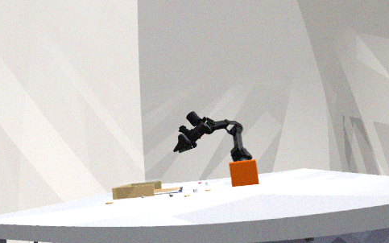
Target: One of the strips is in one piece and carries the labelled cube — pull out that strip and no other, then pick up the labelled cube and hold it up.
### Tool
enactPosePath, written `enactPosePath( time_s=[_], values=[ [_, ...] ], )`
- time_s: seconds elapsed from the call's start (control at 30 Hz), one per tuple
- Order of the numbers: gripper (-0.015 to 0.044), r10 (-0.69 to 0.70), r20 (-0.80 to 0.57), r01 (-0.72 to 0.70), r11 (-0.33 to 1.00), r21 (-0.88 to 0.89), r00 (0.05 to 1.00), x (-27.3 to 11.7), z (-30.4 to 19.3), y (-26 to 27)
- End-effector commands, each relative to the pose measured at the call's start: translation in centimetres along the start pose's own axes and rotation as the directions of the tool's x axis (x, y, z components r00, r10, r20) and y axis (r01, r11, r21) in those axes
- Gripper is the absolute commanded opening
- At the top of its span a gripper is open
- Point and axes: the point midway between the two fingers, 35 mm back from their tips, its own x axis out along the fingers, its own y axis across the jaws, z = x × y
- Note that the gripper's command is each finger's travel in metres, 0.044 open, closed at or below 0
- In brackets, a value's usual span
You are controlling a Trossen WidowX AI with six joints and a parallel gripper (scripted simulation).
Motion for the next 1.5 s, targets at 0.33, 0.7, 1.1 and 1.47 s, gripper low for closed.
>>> enactPosePath(
  time_s=[0.33, 0.7, 1.1, 1.47],
  values=[
    [0.0138, 0.063, -0.345, -0.114, 0.985, -0.13, 0.936, 5.3, -0.7, 4.1],
    [0.0, 0.002, -0.794, -0.219, 0.962, -0.165, 0.607, 9.9, -6.0, 6.7],
    [0.0, -0.006, -0.816, -0.223, 0.961, -0.165, 0.579, 10.7, -7.2, 6.7],
    [0.0, -0.006, -0.815, -0.223, 0.961, -0.165, 0.579, 11.8, -8.6, 6.7]
  ],
)
